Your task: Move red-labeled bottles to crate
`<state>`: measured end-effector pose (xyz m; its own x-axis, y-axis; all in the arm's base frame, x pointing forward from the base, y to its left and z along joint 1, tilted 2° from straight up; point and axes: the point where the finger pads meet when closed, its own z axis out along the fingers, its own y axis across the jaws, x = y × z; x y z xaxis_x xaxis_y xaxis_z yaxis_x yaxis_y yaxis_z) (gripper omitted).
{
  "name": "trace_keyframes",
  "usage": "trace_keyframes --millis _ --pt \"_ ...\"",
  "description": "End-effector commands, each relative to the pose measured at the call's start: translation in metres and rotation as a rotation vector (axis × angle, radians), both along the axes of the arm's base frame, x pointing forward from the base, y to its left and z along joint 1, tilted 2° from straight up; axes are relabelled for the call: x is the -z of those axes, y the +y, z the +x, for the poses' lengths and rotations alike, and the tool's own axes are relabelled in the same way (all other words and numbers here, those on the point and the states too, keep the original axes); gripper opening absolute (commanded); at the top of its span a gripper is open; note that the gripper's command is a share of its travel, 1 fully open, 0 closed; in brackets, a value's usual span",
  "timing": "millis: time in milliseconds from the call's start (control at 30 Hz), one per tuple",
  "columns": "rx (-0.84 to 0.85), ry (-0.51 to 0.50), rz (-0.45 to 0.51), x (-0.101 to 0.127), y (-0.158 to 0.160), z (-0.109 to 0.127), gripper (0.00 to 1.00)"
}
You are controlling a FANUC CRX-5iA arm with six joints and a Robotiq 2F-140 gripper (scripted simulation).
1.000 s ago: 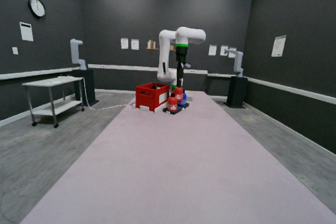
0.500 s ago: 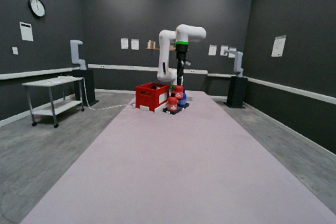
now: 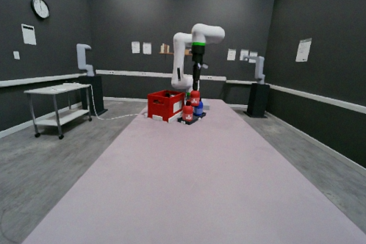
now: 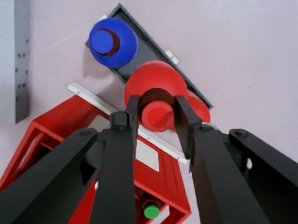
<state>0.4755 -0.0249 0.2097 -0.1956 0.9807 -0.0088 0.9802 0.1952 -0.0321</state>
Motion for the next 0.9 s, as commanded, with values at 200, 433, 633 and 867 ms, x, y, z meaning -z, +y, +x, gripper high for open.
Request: trace_keyframes --millis 200,433,633,867 --pt "0.000 -0.002 0.000 -0.010 0.000 0.001 0.10" --pt "0.000 -0.002 0.000 -0.018 0.000 0.001 0.10" --pt "0.000 -0.002 0.000 -0.023 0.000 0.001 0.10" --pt "0.000 -0.002 0.000 -0.031 0.000 0.001 0.10"
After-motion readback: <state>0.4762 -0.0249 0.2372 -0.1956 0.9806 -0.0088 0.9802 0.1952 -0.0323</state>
